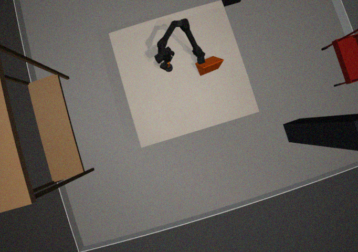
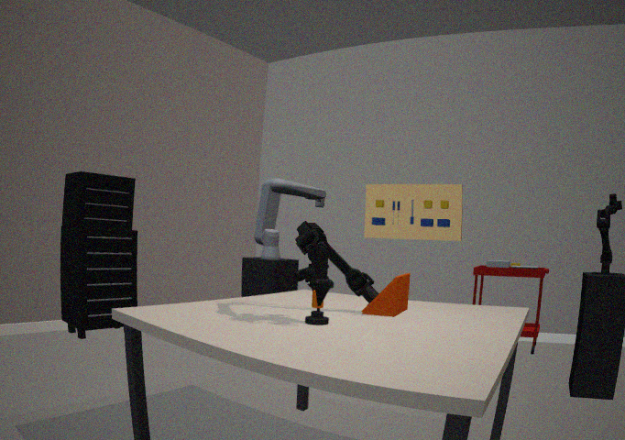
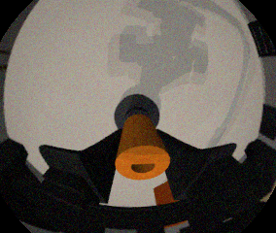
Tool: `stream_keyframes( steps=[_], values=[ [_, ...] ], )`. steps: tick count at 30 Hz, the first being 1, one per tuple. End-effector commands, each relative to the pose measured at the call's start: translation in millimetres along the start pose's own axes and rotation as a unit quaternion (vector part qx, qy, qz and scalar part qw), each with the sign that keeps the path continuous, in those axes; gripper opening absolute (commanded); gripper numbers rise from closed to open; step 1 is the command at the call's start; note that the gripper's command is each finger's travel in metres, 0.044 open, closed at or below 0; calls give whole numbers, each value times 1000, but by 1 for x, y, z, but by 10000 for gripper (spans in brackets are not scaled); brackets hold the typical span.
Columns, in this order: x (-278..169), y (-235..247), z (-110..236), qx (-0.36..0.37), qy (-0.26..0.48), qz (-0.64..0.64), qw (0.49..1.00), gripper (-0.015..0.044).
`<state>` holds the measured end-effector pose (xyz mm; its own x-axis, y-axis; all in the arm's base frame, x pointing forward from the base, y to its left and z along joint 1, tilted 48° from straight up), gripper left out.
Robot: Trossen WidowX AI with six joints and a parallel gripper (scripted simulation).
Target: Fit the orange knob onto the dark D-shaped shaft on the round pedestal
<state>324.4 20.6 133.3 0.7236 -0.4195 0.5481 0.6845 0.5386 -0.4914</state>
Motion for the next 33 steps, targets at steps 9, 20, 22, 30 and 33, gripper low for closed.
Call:
stream_keyframes(
  steps=[9,20,22,30,33],
  values=[
    [-1,0,5,0,-1,-9,1000,0],
    [-1,2,3,0,-1,-36,999,0],
    [-1,1,3,0,-1,-36,999,0],
    [-1,0,1,0,-1,-36,999,0],
    [-1,0,0,0,-1,-36,999,0]
  ],
)
Point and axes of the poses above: the point midway between the two fingers, 35 mm back from their tips, its own z axis back along the fingers, its own y axis across the jaws, x = y × z, the point moved 3 cm from there along z, back along the fingers, and after that the axes turned 4 degrees about z, right-handed, at the moved point
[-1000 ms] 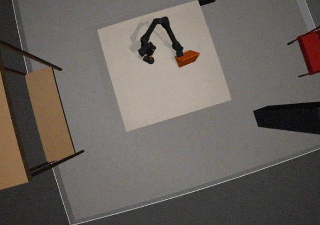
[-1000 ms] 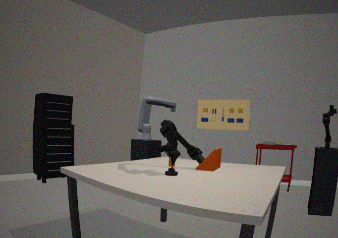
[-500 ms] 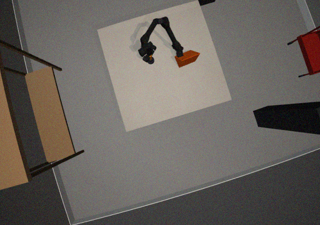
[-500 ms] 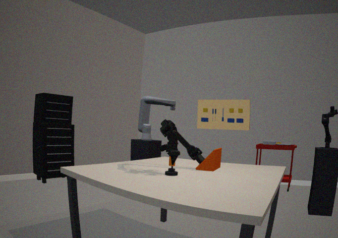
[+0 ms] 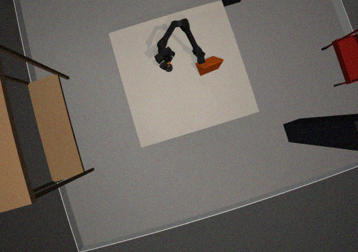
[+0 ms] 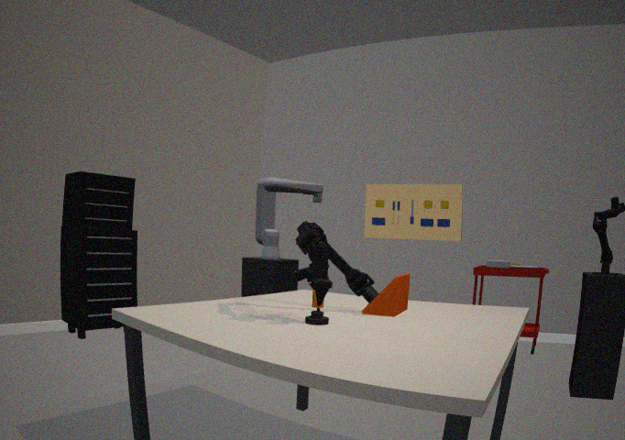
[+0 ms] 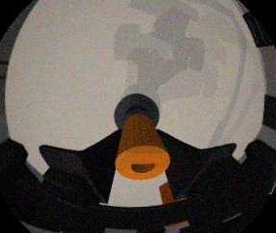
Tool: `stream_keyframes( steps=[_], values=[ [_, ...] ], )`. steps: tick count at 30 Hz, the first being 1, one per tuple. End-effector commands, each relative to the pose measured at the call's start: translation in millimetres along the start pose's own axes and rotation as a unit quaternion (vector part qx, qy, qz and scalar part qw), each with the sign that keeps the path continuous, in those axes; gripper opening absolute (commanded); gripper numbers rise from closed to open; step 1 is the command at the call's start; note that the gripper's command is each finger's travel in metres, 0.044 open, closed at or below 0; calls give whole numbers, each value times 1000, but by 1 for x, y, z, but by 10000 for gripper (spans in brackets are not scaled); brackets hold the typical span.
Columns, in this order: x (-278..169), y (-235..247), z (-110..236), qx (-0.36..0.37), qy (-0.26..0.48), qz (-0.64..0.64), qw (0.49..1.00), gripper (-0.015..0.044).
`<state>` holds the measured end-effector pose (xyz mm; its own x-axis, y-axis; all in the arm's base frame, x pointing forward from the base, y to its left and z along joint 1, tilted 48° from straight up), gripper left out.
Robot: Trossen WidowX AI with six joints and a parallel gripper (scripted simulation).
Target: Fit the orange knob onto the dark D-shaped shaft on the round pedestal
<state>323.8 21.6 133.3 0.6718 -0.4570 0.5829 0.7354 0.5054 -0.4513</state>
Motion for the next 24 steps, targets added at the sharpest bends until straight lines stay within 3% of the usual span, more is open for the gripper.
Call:
stream_keyframes(
  steps=[1,24],
  values=[
    [0,0,0,1,-1,1,1000,0],
    [0,0,-1,1,-1,-13,1000,0]
  ],
)
Point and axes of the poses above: the point midway between the two fingers, 35 mm back from their tips, its own z axis back along the fingers, its own y axis across the jaws, x = y × z, the point moved 3 cm from there along z, back along the fingers, and after that the axes turned 4 degrees about z, right-handed, at the moved point
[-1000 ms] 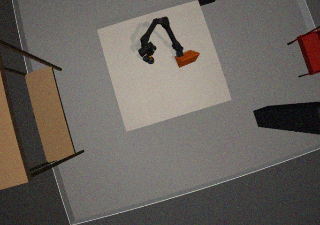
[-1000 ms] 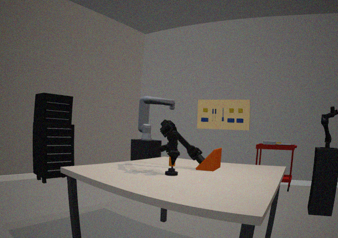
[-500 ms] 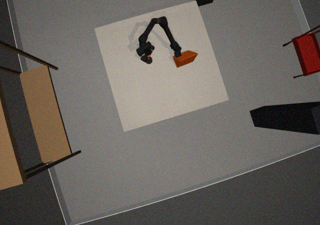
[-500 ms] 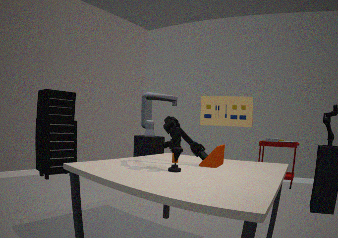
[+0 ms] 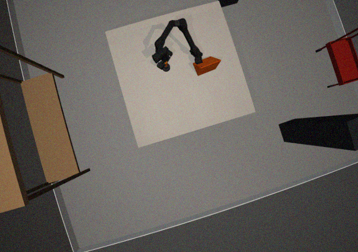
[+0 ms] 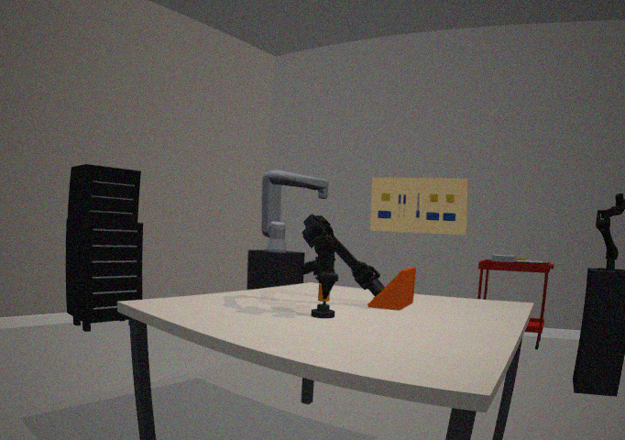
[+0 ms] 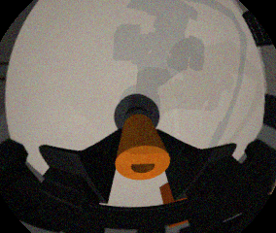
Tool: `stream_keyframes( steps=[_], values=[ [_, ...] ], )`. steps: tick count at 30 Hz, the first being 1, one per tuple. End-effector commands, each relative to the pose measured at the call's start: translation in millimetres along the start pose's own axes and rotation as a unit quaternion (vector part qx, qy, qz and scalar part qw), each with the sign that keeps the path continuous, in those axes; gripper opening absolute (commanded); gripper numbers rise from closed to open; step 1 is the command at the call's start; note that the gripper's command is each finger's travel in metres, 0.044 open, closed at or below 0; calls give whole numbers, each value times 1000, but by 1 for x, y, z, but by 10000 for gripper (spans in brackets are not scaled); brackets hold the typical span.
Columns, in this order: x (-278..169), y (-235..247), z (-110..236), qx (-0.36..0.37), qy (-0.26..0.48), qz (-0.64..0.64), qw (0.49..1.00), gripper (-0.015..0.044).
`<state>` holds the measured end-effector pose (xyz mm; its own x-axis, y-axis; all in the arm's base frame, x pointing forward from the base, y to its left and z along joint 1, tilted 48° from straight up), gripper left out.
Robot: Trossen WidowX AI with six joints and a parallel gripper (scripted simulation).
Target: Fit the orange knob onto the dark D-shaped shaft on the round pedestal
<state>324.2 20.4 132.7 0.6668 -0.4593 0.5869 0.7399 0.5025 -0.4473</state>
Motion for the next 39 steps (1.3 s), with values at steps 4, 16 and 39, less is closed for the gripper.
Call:
stream_keyframes(
  steps=[4,16,39],
  values=[
    [0,0,0,1,0,-10,1000,0],
    [0,0,-1,1,0,16,1000,0],
    [-1,0,2,1,0,-22,1000,0]
  ],
)
Point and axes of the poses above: the point midway between the two fingers, 35 mm back from their tips, its own z axis back along the fingers, its own y axis across the jaws, x = y × z, the point moved 3 cm from there along z, back along the fingers, and after that the axes turned 4 degrees about z, right-handed, at the moved point
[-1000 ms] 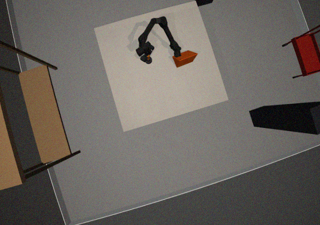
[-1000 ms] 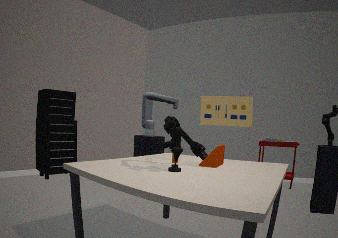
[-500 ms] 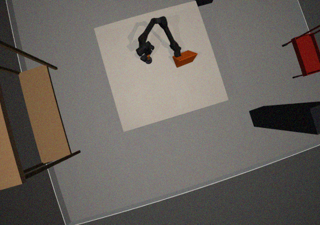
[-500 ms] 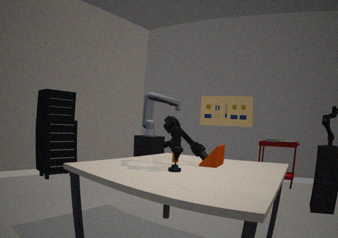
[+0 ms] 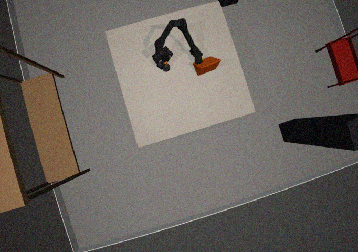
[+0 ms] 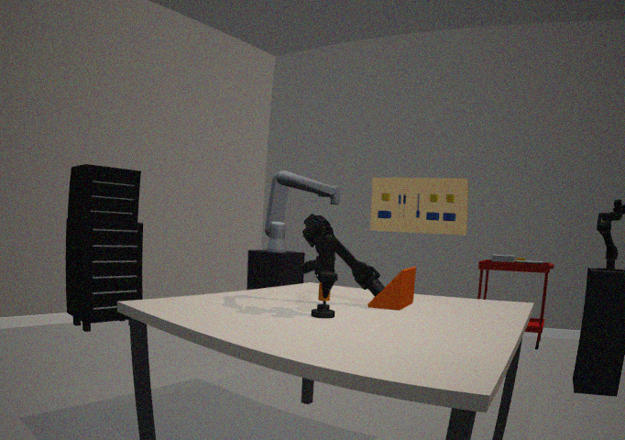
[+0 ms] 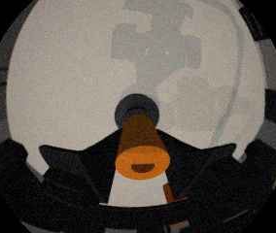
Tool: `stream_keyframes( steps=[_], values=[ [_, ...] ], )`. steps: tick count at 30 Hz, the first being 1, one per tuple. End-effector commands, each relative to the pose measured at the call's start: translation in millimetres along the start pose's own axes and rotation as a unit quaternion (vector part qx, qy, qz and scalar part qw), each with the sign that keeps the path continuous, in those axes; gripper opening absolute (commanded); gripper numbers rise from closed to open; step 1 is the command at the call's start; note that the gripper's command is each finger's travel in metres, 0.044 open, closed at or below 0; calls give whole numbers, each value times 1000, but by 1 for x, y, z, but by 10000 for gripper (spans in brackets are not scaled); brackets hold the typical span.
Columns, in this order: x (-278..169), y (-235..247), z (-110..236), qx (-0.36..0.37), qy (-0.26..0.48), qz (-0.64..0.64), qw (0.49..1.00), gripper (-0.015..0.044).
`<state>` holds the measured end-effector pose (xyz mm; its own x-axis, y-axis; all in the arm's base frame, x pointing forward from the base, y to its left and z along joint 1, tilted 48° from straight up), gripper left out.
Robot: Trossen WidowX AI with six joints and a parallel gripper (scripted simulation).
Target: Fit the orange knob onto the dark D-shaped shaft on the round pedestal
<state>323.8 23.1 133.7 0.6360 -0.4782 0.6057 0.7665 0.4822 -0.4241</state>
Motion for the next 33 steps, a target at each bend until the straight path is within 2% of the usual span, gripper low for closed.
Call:
stream_keyframes(
  steps=[1,33],
  values=[
    [0,0,-1,1,1,-2,1000,0],
    [0,0,-3,1,1,-12,1000,0]
  ],
)
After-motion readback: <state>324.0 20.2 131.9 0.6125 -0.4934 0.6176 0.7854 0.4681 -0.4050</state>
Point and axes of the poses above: the point midway between the two fingers, 35 mm back from their tips, its own z axis back along the fingers, its own y axis across the jaws, x = y × z, the point moved 3 cm from there along z, back along the fingers, and after that the axes turned 4 degrees about z, right-handed, at the moved point
